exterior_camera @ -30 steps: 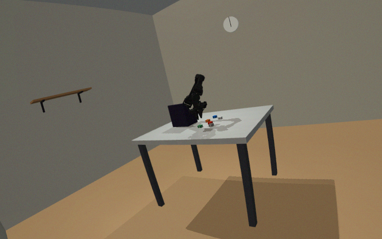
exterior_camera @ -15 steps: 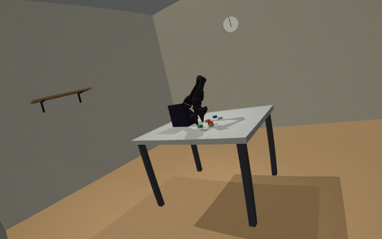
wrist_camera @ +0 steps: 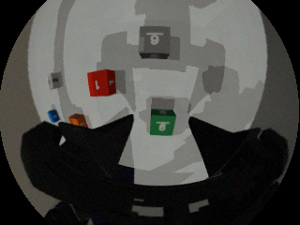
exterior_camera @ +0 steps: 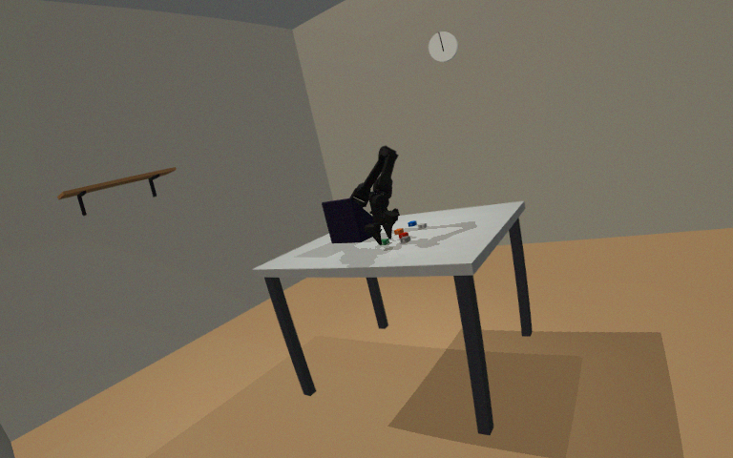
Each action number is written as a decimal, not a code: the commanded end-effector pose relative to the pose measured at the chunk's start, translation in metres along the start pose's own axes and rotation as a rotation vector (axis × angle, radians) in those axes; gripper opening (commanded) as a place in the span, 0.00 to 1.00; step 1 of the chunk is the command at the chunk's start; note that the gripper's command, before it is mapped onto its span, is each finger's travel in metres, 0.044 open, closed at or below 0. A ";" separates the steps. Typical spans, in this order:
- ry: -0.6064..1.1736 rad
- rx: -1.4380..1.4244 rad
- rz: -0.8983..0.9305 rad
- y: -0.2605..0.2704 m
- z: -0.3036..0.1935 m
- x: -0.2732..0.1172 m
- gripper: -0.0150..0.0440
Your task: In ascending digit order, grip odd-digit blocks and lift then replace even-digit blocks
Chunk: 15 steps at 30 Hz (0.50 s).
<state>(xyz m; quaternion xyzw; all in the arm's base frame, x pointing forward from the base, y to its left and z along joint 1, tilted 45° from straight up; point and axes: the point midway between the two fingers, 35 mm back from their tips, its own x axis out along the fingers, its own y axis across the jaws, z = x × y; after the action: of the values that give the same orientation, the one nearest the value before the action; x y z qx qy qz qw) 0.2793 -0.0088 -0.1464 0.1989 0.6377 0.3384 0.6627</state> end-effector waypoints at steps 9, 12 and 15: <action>0.000 0.007 0.005 0.001 -0.001 0.002 0.46; 0.000 0.007 0.005 0.001 -0.001 0.002 0.46; 0.000 0.007 0.005 0.001 -0.001 0.002 0.46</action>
<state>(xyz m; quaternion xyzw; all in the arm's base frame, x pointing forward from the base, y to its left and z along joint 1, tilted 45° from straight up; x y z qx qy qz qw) 0.2781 -0.0075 -0.1474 0.1998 0.6385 0.3388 0.6615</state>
